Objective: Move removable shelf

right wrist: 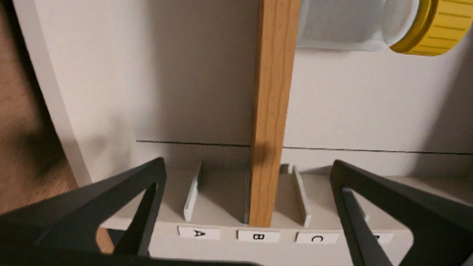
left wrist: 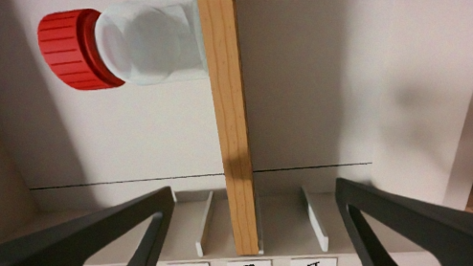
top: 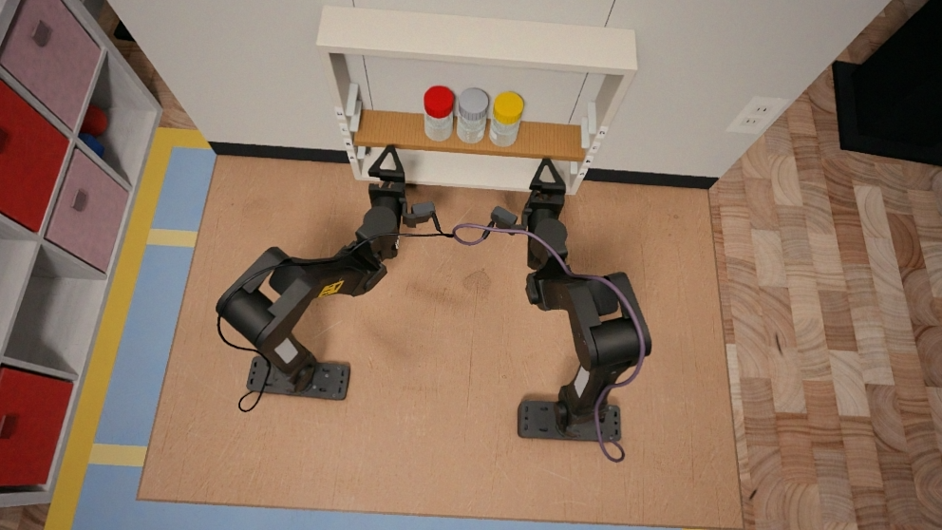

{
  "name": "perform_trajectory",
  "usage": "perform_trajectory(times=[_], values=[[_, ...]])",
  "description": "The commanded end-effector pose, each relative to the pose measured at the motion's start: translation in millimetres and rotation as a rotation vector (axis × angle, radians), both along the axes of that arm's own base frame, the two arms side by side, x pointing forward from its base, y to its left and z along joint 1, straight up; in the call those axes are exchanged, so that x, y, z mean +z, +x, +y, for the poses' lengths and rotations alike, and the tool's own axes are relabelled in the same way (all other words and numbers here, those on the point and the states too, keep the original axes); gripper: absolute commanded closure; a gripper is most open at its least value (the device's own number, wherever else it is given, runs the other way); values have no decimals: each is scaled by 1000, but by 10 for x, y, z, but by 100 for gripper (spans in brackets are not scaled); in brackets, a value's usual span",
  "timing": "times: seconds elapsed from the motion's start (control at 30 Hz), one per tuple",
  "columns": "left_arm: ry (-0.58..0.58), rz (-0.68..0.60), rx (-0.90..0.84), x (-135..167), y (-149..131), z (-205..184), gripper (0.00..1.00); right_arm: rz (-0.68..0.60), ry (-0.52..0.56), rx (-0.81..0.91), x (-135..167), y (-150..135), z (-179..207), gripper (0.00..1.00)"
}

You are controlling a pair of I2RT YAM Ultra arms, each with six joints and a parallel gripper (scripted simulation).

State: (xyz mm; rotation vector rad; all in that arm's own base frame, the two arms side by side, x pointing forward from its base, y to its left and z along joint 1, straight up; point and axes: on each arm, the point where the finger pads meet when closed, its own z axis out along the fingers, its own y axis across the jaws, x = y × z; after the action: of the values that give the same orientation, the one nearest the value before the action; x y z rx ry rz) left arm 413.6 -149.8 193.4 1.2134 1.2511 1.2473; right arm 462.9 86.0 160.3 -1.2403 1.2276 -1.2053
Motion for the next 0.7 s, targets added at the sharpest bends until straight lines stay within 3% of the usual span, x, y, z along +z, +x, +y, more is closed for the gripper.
perform_trajectory(times=[0.0,0.67], values=[[-16,-20,-7,91,100,-28,0,-31,13,1,127,119,-5,0],[-16,-20,-7,91,315,-20,0,-31,13,1,127,334,-5,0]])
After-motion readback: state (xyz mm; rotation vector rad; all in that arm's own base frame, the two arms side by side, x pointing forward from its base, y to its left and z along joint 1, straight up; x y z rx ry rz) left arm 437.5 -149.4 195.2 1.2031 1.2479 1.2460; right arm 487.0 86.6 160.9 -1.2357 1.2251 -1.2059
